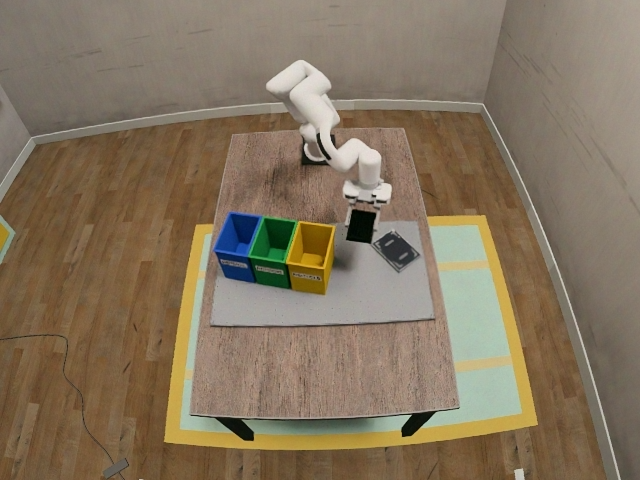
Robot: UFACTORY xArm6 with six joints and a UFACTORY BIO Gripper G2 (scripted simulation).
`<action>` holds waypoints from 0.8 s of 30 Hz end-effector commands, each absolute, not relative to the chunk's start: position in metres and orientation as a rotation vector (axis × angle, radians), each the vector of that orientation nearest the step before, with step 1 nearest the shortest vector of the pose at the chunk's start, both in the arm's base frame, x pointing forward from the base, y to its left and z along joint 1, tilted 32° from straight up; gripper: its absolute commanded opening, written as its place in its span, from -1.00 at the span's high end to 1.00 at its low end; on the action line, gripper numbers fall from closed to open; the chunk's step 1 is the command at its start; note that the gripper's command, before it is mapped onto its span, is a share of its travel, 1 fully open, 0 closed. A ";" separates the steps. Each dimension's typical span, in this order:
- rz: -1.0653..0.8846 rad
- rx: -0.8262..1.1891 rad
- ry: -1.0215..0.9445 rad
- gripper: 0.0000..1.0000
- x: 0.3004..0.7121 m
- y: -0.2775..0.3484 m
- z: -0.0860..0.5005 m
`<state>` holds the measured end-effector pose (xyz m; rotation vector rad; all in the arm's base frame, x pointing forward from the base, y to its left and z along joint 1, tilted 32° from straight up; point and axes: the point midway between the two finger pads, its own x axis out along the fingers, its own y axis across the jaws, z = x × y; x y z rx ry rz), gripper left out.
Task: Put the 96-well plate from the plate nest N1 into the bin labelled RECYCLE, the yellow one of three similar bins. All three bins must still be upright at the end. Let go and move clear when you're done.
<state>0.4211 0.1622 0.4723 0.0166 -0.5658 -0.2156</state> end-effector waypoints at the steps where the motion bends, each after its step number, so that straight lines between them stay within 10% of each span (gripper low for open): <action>1: -0.214 0.020 -0.568 1.00 0.425 0.148 0.477; 24: -0.214 0.020 -0.569 1.00 0.441 0.081 0.488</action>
